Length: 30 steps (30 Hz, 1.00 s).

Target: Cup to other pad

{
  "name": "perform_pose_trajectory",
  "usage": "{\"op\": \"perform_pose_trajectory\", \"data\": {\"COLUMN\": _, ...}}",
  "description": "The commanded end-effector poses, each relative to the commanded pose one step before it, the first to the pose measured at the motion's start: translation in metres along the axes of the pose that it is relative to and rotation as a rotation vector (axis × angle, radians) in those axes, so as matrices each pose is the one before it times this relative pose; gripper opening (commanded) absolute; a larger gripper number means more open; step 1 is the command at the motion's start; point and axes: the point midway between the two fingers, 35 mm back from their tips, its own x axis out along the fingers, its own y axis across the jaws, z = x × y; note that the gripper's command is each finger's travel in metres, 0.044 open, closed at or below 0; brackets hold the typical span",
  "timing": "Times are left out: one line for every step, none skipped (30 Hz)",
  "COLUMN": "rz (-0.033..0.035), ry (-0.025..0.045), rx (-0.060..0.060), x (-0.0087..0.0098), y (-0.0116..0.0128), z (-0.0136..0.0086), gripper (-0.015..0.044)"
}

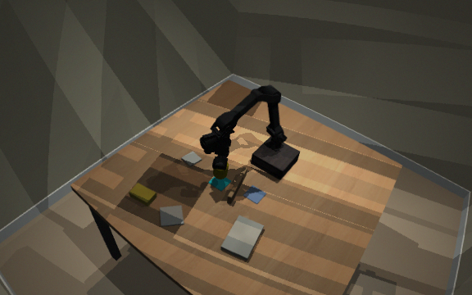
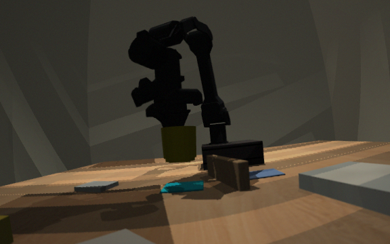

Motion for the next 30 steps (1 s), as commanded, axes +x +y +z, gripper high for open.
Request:
{"op": "perform_pose_trajectory", "data": {"rz": -0.00514, "ry": 0.00321, "rx": -0.0032, "x": 0.00796, "y": -0.00143, "z": -0.00091, "gripper": 0.0000}}
{"op": "perform_pose_trajectory", "data": {"rz": 0.00000, "ry": 0.00000, "rx": 0.0000, "x": 0.00178, "y": 0.00002, "z": 0.00007, "gripper": 0.0000}}
{"op": "perform_pose_trajectory", "data": {"rz": 0.00000, "ry": 0.00000, "rx": 0.0000, "x": 0.00178, "y": 0.00001, "z": 0.00006, "gripper": 0.0000}}
{"op": "perform_pose_trajectory", "data": {"rz": 0.00000, "ry": 0.00000, "rx": 0.0000, "x": 0.00178, "y": 0.00001, "z": 0.00006, "gripper": 0.0000}}
{"op": "perform_pose_trajectory", "data": {"rz": 0.00000, "ry": 0.00000, "rx": 0.0000, "x": 0.00178, "y": 0.00000, "z": 0.00005, "gripper": 0.0000}}
{"op": "perform_pose_trajectory", "data": {"rz": 0.00000, "ry": 0.00000, "rx": 0.0000, "x": 0.00178, "y": -0.00001, "z": 0.00005, "gripper": 0.0000}}
{"op": "perform_pose_trajectory", "data": {"rz": 0.00000, "ry": 0.00000, "rx": 0.0000, "x": 0.00178, "y": -0.00001, "z": 0.00004, "gripper": 0.0000}}
{"op": "perform_pose_trajectory", "data": {"rz": -0.00001, "ry": 0.00000, "rx": 0.0000, "x": 0.00178, "y": -0.00002, "z": 0.00003, "gripper": 0.0000}}
{"op": "perform_pose_trajectory", "data": {"rz": -0.00001, "ry": 0.00000, "rx": 0.0000, "x": 0.00178, "y": -0.00003, "z": 0.00002, "gripper": 0.0000}}
{"op": "perform_pose_trajectory", "data": {"rz": -0.00001, "ry": 0.00000, "rx": 0.0000, "x": 0.00178, "y": -0.00004, "z": 0.00001, "gripper": 0.0000}}
{"op": "perform_pose_trajectory", "data": {"rz": -0.00001, "ry": 0.00001, "rx": 0.0000, "x": 0.00178, "y": -0.00005, "z": 0.00001, "gripper": 0.0000}}
{"op": "perform_pose_trajectory", "data": {"rz": -0.00001, "ry": 0.00001, "rx": 0.0000, "x": 0.00171, "y": -0.00006, "z": 0.00000, "gripper": 0.0000}}
{"op": "perform_pose_trajectory", "data": {"rz": -0.00001, "ry": 0.00001, "rx": 0.0000, "x": 0.00169, "y": -0.00006, "z": -0.00001, "gripper": 0.0000}}
{"op": "perform_pose_trajectory", "data": {"rz": -0.00001, "ry": 0.00001, "rx": 0.0000, "x": 0.00169, "y": -0.00007, "z": -0.00002, "gripper": 0.0000}}
{"op": "perform_pose_trajectory", "data": {"rz": -0.00001, "ry": 0.00001, "rx": 0.0000, "x": 0.00169, "y": -0.00007, "z": -0.00003, "gripper": 0.0000}}
{"op": "perform_pose_trajectory", "data": {"rz": -0.00001, "ry": 0.00001, "rx": 0.0000, "x": 0.00169, "y": -0.00008, "z": -0.00003, "gripper": 0.0000}}
{"op": "perform_pose_trajectory", "data": {"rz": -0.00001, "ry": 0.00001, "rx": 0.0000, "x": 0.00169, "y": -0.00009, "z": -0.00004, "gripper": 0.0000}}
{"op": "perform_pose_trajectory", "data": {"rz": -0.00001, "ry": 0.00001, "rx": 0.0000, "x": 0.00169, "y": -0.00009, "z": -0.00005, "gripper": 0.0000}}
{"op": "perform_pose_trajectory", "data": {"rz": -0.00001, "ry": 0.00001, "rx": 0.0000, "x": 0.00169, "y": -0.00010, "z": -0.00006, "gripper": 0.0000}}
{"op": "perform_pose_trajectory", "data": {"rz": -0.00001, "ry": 0.00001, "rx": 0.0000, "x": 0.00168, "y": -0.00011, "z": -0.00007, "gripper": 0.0000}}
{"op": "perform_pose_trajectory", "data": {"rz": -0.00001, "ry": 0.00001, "rx": 0.0000, "x": 0.00168, "y": -0.00011, "z": -0.00007, "gripper": 0.0000}}
{"op": "perform_pose_trajectory", "data": {"rz": -0.00001, "ry": 0.00001, "rx": 0.0000, "x": 0.00168, "y": -0.00012, "z": -0.00008, "gripper": 0.0000}}
{"op": "perform_pose_trajectory", "data": {"rz": -0.00001, "ry": 0.00001, "rx": 0.0000, "x": 0.00167, "y": -0.00013, "z": -0.00009, "gripper": 0.0000}}
{"op": "perform_pose_trajectory", "data": {"rz": -0.00001, "ry": 0.00001, "rx": 0.0000, "x": 0.00132, "y": -0.00010, "z": -0.00008, "gripper": 0.0000}}
{"op": "perform_pose_trajectory", "data": {"rz": -0.00001, "ry": 0.00001, "rx": 0.0000, "x": 0.00080, "y": -0.00006, "z": -0.00005, "gripper": 0.0000}}
{"op": "perform_pose_trajectory", "data": {"rz": 0.00000, "ry": 0.00000, "rx": 0.0000, "x": 0.00027, "y": -0.00002, "z": -0.00002, "gripper": 0.0000}}
{"op": "perform_pose_trajectory", "data": {"rz": 0.00000, "ry": 0.00000, "rx": 0.0000, "x": 0.00000, "y": 0.00000, "z": 0.00000, "gripper": 0.0000}}
{"op": "perform_pose_trajectory", "data": {"rz": 0.00364, "ry": -0.00143, "rx": 0.0032, "x": -0.00291, "y": 0.00152, "z": 0.00114, "gripper": 0.0000}}
{"op": "perform_pose_trajectory", "data": {"rz": 0.00000, "ry": 0.00000, "rx": 0.0000, "x": 0.00000, "y": 0.00000, "z": 0.00000, "gripper": 0.0000}}
{"op": "perform_pose_trajectory", "data": {"rz": 0.00000, "ry": 0.00000, "rx": 0.0000, "x": 0.00000, "y": 0.00000, "z": 0.00000, "gripper": 0.0000}}
